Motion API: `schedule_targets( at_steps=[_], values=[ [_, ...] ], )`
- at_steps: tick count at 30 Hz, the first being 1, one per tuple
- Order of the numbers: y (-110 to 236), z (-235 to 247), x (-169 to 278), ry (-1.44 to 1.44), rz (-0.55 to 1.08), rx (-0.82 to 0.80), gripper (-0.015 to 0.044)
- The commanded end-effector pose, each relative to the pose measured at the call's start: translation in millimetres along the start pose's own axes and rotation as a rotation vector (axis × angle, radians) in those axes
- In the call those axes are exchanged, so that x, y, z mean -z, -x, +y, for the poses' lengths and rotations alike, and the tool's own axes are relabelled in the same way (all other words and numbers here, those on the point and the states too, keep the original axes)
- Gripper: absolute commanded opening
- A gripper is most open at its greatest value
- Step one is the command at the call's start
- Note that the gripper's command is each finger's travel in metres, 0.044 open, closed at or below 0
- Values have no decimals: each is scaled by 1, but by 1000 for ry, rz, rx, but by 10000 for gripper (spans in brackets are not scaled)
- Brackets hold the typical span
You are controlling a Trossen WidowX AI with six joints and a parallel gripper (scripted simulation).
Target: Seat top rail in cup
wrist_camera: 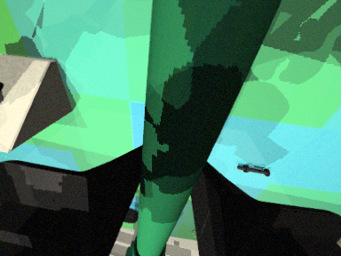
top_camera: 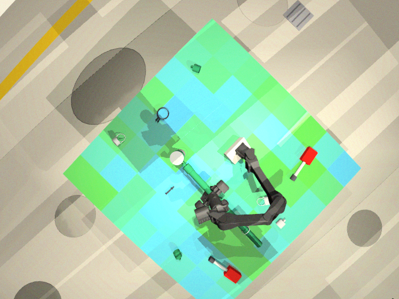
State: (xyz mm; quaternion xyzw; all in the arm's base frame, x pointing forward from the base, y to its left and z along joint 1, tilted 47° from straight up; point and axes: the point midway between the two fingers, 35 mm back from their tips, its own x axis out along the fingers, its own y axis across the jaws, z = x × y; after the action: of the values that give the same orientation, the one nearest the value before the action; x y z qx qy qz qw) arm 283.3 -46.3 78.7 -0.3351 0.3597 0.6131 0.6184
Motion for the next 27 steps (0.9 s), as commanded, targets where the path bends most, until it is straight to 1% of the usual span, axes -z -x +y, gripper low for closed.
schedule_targets(
  at_steps=[1, 27],
  values=[
    [1, 0, 2, -1, 4, 0, 0],
    [2, 1, 4, -2, 10, 0, 0]
  ],
)
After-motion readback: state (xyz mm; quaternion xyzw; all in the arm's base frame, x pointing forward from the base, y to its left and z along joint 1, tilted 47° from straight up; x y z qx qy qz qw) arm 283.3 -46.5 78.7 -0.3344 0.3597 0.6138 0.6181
